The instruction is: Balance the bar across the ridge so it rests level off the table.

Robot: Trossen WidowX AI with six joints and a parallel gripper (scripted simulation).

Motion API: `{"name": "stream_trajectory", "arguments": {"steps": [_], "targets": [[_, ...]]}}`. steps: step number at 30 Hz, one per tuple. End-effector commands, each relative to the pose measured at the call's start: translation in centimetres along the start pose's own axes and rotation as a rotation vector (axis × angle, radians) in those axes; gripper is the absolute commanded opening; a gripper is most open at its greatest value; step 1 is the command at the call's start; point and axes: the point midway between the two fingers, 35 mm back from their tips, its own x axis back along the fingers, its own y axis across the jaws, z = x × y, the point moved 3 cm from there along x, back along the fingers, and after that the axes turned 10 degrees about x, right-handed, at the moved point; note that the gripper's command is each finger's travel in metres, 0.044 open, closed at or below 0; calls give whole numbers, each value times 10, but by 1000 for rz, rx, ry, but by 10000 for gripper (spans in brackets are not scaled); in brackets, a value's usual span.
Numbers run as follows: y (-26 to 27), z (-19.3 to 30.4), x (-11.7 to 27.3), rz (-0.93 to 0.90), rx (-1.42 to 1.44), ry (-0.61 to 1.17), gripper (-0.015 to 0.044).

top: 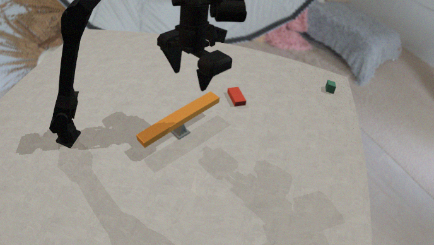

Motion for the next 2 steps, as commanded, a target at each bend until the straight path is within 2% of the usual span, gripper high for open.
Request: {"name": "stream_trajectory", "arguments": {"steps": [1,2], "targets": [[0,0,0,0,0,0,440],[0,0,0,0,0,0,440]]}}
